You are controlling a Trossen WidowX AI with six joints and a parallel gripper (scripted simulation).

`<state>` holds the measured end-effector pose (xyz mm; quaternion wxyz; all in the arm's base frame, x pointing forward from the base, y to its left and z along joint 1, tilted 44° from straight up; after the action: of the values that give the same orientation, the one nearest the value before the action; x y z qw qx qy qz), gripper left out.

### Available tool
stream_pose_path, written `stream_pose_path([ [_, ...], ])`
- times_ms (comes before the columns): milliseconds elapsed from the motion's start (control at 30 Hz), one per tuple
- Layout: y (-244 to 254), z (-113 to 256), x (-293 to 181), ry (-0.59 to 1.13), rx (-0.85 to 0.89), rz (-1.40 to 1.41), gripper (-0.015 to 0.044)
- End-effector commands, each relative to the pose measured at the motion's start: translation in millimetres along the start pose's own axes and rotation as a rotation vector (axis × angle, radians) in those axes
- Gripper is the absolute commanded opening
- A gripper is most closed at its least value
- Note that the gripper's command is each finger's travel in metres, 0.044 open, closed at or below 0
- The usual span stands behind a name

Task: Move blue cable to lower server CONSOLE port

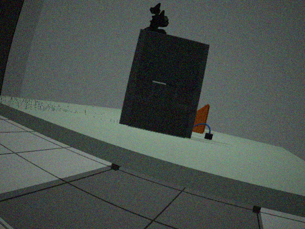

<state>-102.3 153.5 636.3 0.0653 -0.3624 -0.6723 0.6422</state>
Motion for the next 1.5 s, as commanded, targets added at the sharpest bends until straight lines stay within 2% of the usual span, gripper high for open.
stream_pose_path([
  [0,0,-1,0,0.008,-0.002,0.014,0.0374],
  [167,4,-29,0,0.208,-0.032,0.376,0.0242],
  [500,33,-88,-3,0.515,0.027,1.252,0.0239],
  [800,93,-140,-13,0.571,0.161,1.983,0.0239],
  [967,145,-162,-26,0.476,0.244,2.374,0.0239],
  [1133,204,-175,-43,0.289,0.302,2.731,0.0239],
  [1300,271,-175,-64,0.002,0.318,3.019,0.0239],
  [1467,339,-159,-83,-0.362,0.274,3.208,0.0239],
])
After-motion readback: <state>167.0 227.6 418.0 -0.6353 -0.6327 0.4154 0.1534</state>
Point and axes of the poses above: the point midway between the two fingers, 35 mm back from their tips, its own z axis back along the fingers, its own y axis across the jaws, x = y × z, the point moved 7 cm from there along z, back along the fingers, and after that the axes turned 1 degree about z, right-handed, at the moved point
